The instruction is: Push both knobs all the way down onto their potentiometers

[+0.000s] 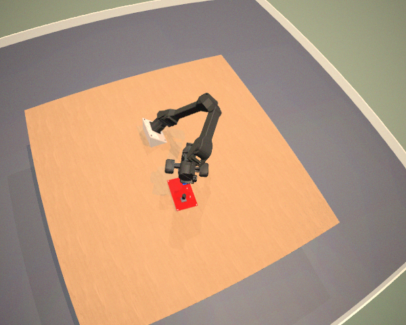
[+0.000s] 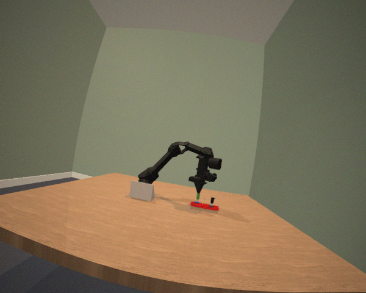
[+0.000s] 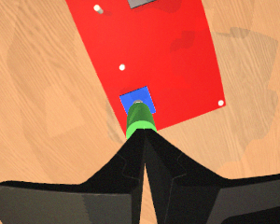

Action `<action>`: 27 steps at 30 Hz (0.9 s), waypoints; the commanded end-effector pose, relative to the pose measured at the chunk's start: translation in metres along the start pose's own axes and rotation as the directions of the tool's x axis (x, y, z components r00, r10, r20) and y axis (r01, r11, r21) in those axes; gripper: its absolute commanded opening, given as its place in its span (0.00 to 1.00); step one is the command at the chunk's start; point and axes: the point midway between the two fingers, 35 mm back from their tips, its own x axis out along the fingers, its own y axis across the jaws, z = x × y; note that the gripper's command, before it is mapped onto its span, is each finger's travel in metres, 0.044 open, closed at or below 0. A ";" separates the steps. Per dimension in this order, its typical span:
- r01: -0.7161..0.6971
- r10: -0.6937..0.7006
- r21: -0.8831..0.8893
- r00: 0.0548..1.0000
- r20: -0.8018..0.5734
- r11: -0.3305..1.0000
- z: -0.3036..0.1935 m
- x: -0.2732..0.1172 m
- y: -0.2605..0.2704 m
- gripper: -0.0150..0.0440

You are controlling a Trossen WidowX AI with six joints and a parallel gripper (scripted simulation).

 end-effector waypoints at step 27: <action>-0.003 0.003 -0.005 1.000 -0.005 1.000 0.000 0.013 0.002 0.25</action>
